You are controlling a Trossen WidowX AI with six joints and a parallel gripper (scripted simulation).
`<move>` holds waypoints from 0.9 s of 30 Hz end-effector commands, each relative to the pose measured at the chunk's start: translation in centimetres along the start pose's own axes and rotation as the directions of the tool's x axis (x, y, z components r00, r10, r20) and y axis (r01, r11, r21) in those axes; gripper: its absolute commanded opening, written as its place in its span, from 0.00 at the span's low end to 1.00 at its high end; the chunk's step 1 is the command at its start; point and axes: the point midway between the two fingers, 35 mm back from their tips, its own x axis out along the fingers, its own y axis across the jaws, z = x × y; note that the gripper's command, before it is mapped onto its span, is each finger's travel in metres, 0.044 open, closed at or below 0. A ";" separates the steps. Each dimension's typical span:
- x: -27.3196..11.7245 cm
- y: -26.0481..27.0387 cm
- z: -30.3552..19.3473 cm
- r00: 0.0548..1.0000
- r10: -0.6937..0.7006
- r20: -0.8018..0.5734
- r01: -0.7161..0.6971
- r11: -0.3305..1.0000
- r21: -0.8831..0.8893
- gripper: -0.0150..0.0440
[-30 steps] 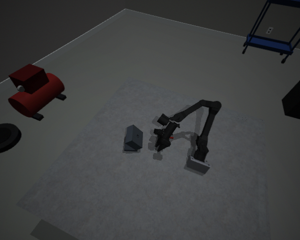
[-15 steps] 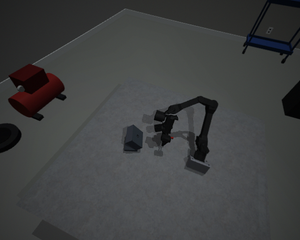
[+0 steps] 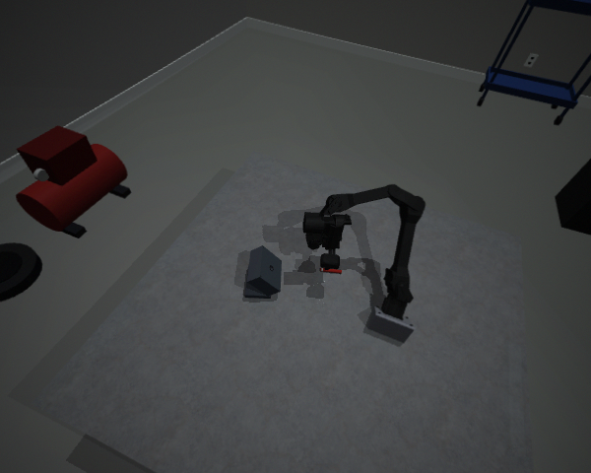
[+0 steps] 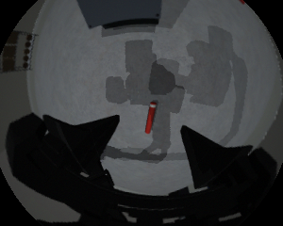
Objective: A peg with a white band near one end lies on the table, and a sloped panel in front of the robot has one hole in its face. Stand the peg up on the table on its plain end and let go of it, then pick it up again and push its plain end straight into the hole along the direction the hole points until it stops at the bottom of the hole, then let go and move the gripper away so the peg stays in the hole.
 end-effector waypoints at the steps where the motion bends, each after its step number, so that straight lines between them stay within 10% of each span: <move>1: 0.0 -0.3 0.0 1.000 -0.016 -0.007 0.016 1.000 0.001 1.00; 27: 4.2 -0.4 0.2 1.000 -0.013 -0.004 0.013 1.000 0.001 1.00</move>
